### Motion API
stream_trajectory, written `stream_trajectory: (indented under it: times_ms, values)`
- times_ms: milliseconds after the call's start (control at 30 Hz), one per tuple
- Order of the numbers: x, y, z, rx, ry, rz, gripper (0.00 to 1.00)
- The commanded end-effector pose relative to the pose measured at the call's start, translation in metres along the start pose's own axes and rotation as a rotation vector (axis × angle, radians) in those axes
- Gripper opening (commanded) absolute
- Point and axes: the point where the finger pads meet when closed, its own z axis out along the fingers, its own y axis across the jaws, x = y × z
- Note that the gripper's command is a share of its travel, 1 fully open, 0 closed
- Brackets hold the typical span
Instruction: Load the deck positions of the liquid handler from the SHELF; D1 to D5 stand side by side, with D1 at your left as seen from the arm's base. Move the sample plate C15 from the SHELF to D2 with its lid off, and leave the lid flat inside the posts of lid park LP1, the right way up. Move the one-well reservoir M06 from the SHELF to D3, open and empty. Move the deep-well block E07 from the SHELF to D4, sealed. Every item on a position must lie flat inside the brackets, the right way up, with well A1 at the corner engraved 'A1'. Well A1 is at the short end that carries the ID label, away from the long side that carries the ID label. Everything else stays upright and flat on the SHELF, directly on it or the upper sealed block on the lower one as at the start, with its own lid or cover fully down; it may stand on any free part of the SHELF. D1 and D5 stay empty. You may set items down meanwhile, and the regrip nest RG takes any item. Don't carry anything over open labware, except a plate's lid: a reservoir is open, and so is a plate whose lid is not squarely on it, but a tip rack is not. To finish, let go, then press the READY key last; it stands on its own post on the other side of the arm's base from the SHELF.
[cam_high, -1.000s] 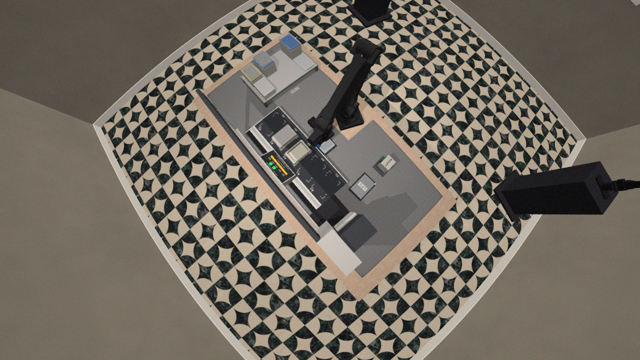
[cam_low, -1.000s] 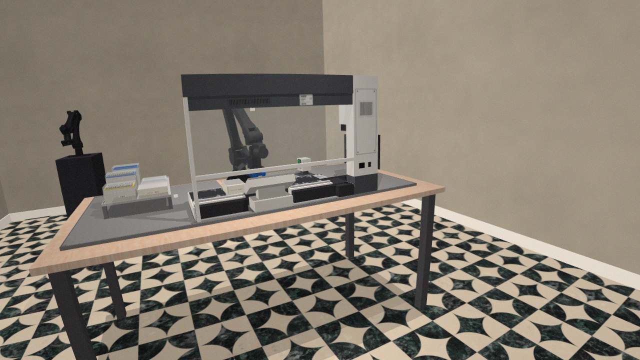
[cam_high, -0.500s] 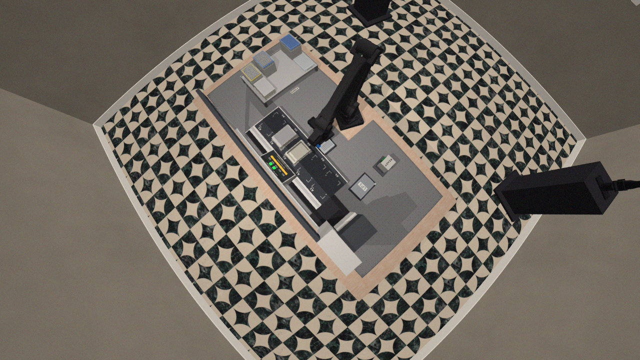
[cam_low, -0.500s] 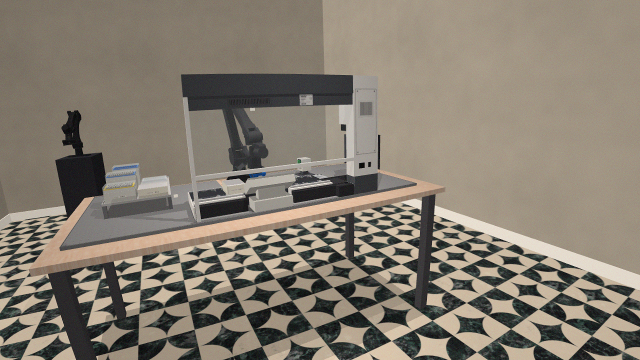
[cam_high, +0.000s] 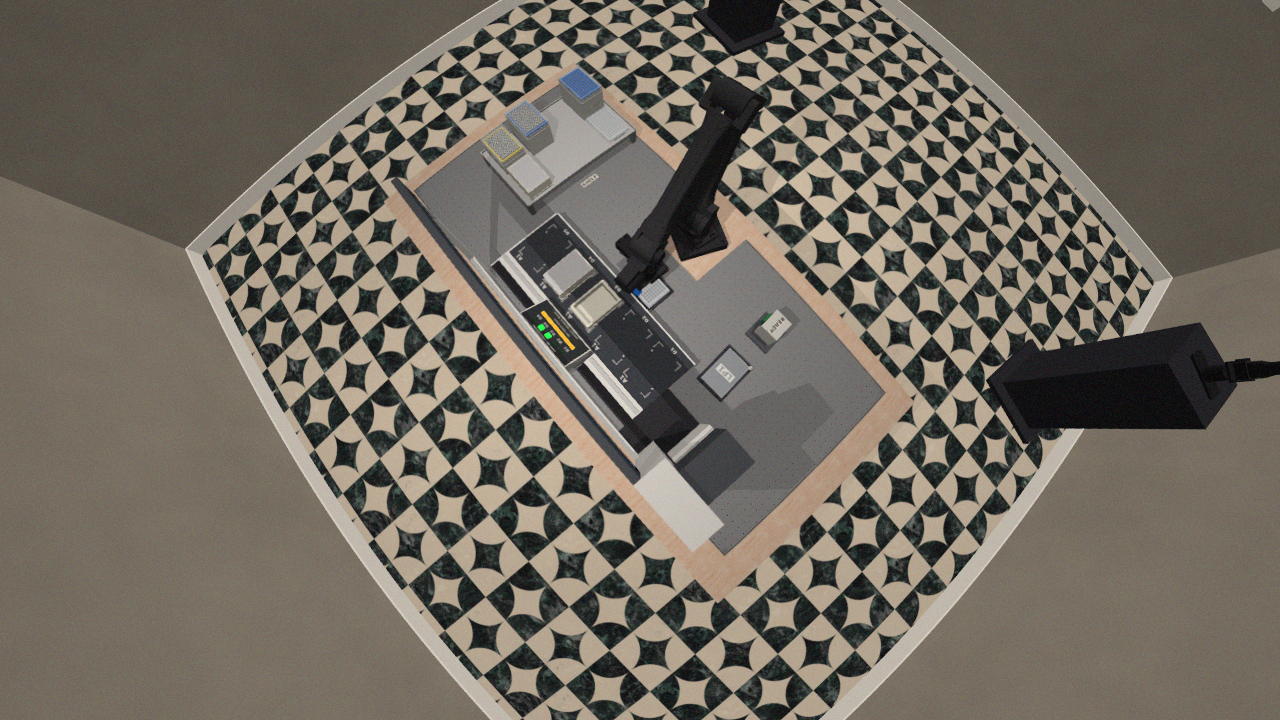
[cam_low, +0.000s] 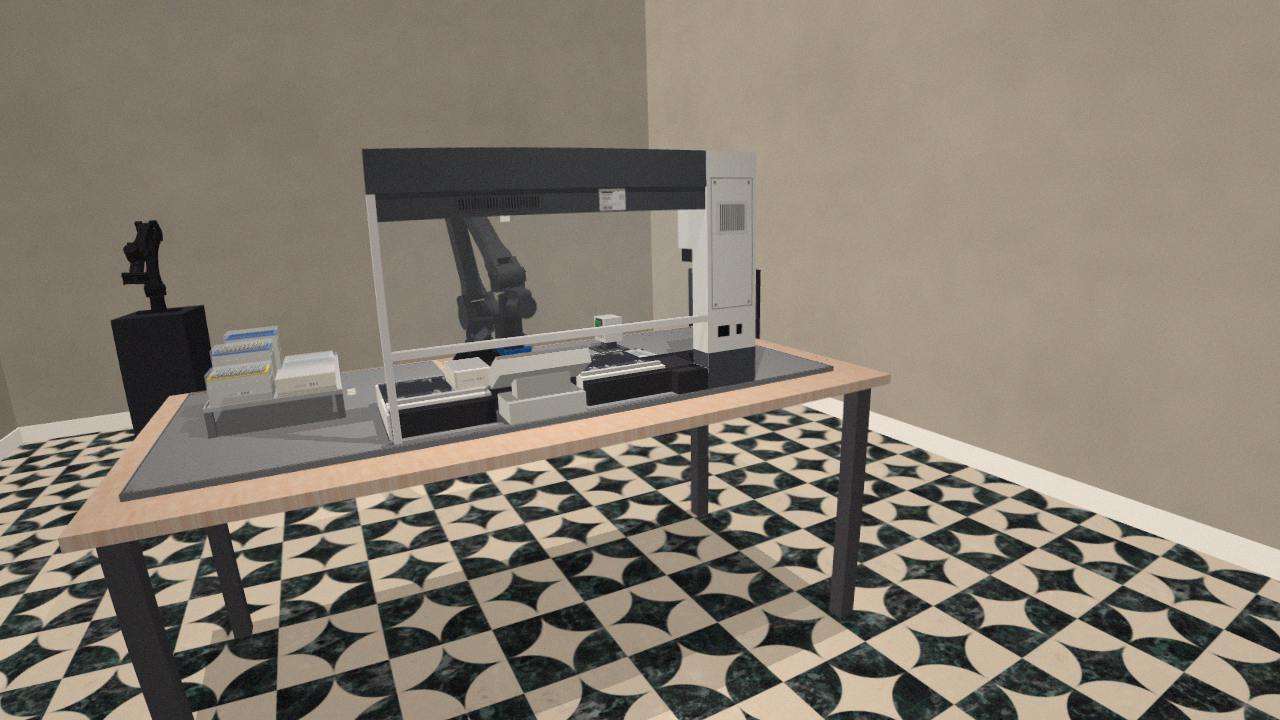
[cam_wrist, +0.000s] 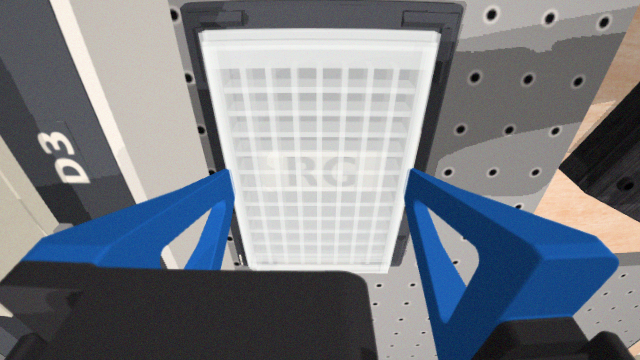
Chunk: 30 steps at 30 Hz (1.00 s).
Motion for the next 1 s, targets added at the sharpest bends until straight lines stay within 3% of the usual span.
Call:
stream_trajectory:
  times_ms: [0, 967]
  values:
    - [-0.0031, 0.0041, 0.0020, -0.005, 0.000, 0.008, 0.00]
    - [-0.0033, 0.0009, 0.0078, -0.002, 0.000, 0.010, 0.00]
